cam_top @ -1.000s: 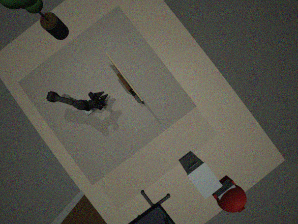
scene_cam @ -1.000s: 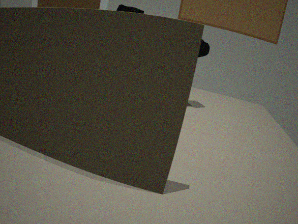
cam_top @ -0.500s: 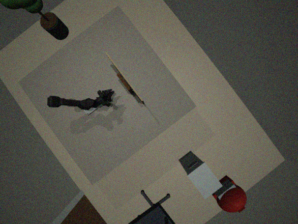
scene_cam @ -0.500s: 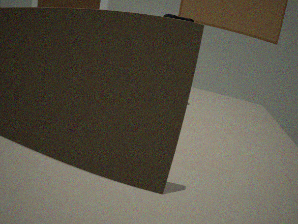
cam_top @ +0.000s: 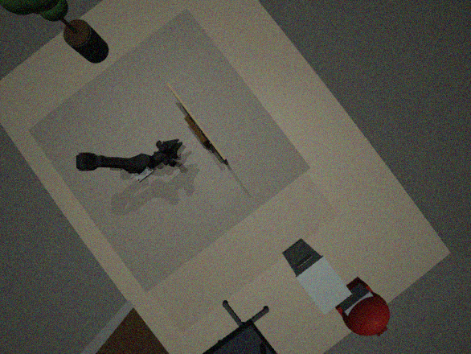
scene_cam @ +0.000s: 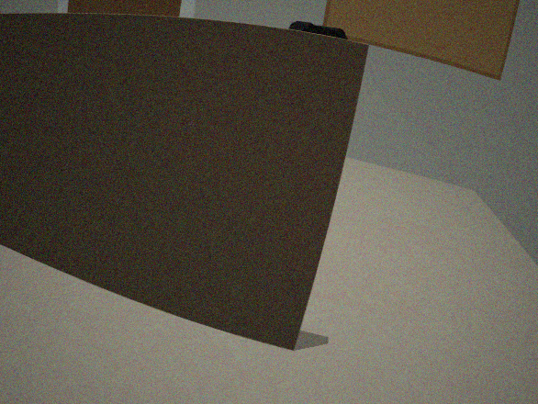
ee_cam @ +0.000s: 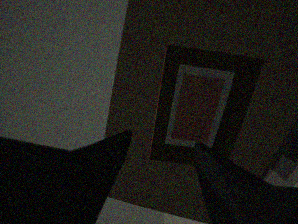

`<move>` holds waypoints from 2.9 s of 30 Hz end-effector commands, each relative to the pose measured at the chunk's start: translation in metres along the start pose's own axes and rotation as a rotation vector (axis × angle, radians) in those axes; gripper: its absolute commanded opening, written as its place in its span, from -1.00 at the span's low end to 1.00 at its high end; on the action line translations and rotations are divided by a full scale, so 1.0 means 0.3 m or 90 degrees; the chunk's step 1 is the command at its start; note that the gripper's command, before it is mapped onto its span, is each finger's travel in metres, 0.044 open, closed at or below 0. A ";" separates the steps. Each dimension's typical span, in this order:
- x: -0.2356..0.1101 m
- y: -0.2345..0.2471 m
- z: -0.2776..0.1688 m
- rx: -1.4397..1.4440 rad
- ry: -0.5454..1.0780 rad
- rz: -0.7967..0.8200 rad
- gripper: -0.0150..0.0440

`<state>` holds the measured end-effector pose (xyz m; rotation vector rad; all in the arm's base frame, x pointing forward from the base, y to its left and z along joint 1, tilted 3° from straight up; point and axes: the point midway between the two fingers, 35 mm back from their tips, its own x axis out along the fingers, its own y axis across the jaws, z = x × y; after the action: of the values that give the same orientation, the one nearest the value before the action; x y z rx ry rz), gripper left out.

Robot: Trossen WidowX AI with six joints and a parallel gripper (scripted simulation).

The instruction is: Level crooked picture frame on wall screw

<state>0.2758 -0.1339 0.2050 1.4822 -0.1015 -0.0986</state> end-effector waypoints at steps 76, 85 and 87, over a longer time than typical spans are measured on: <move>0.339 0.005 -0.006 0.002 -0.001 0.008 0.39; 0.340 0.006 -0.005 0.002 -0.001 0.008 0.21; 0.340 0.006 -0.005 0.002 -0.001 0.008 0.03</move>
<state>0.3769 -0.1448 0.2071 1.4813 -0.1085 -0.0878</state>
